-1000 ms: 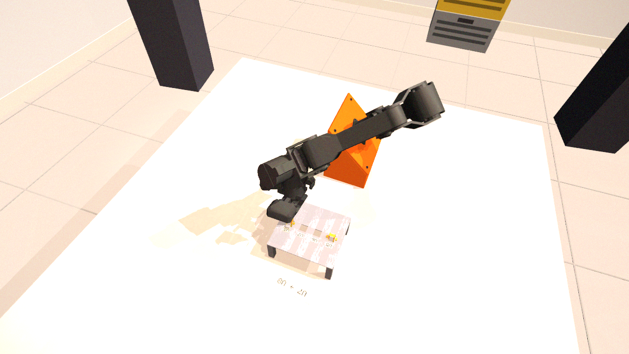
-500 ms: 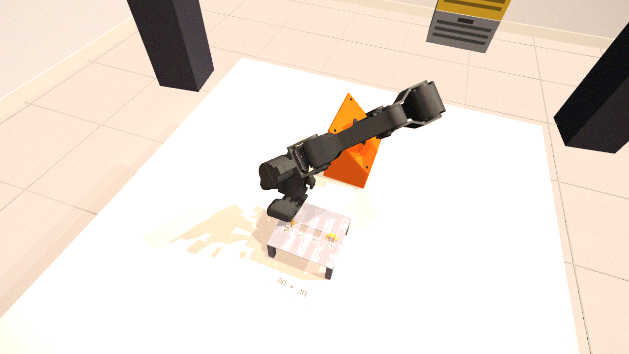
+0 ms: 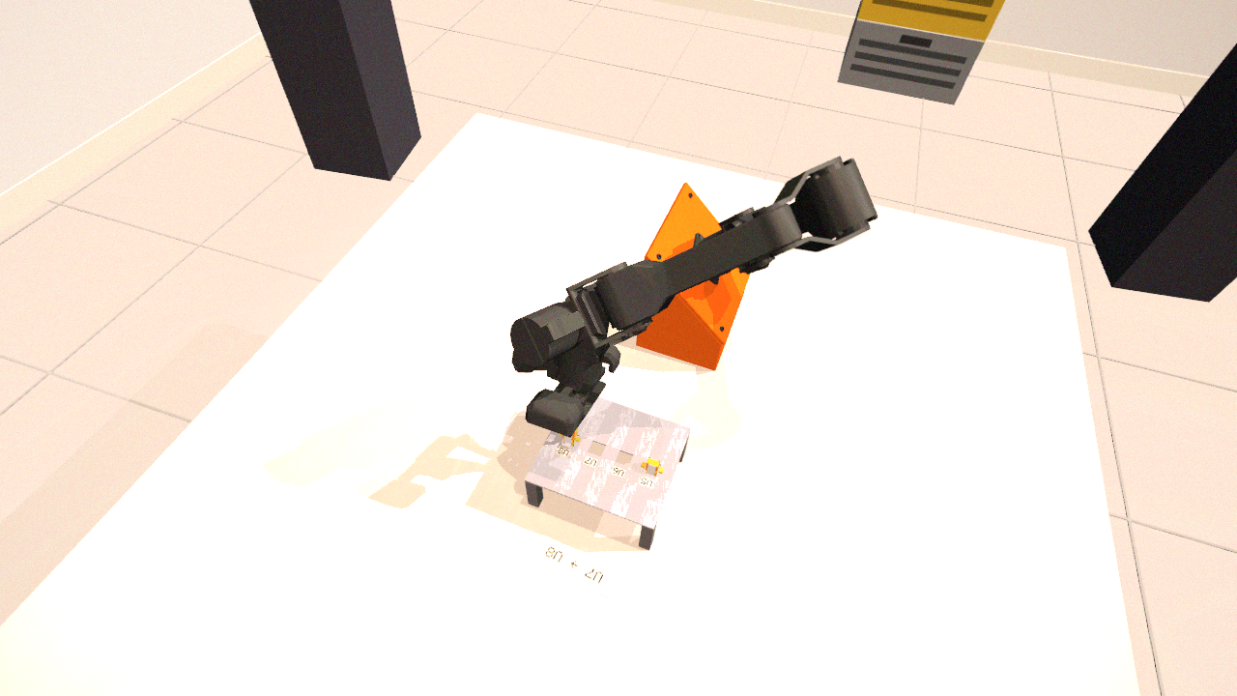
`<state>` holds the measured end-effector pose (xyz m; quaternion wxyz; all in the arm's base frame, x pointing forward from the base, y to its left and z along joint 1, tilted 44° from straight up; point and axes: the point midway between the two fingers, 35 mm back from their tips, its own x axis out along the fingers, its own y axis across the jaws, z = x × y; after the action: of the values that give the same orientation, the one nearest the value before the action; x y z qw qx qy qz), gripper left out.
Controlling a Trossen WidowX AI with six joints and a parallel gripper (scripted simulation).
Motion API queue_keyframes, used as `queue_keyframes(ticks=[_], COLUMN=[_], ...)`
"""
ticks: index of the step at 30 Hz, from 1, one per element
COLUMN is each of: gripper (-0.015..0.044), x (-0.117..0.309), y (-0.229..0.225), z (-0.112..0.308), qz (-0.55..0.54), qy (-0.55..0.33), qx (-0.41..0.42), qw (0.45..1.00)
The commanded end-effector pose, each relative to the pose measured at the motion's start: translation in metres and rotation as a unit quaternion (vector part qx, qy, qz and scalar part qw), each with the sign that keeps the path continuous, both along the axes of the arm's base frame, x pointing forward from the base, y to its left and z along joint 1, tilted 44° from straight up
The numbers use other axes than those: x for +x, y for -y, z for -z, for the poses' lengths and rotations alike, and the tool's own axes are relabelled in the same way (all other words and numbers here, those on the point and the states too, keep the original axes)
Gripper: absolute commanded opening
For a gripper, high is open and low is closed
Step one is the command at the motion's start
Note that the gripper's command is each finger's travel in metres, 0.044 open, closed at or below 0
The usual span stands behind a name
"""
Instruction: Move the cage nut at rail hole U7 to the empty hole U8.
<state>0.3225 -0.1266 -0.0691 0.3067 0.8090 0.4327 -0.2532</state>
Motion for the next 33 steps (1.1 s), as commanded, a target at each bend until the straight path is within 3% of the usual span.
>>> queue_keyframes(ticks=[1, 33], gripper=[0.0026, 0.0026], x=[-0.0022, -0.0040], y=[-0.0020, -0.0032], z=[0.0008, 0.0018], qz=[0.005, 0.016], qy=[0.001, 0.013], qx=[0.004, 0.001], qw=[1.000, 1.000])
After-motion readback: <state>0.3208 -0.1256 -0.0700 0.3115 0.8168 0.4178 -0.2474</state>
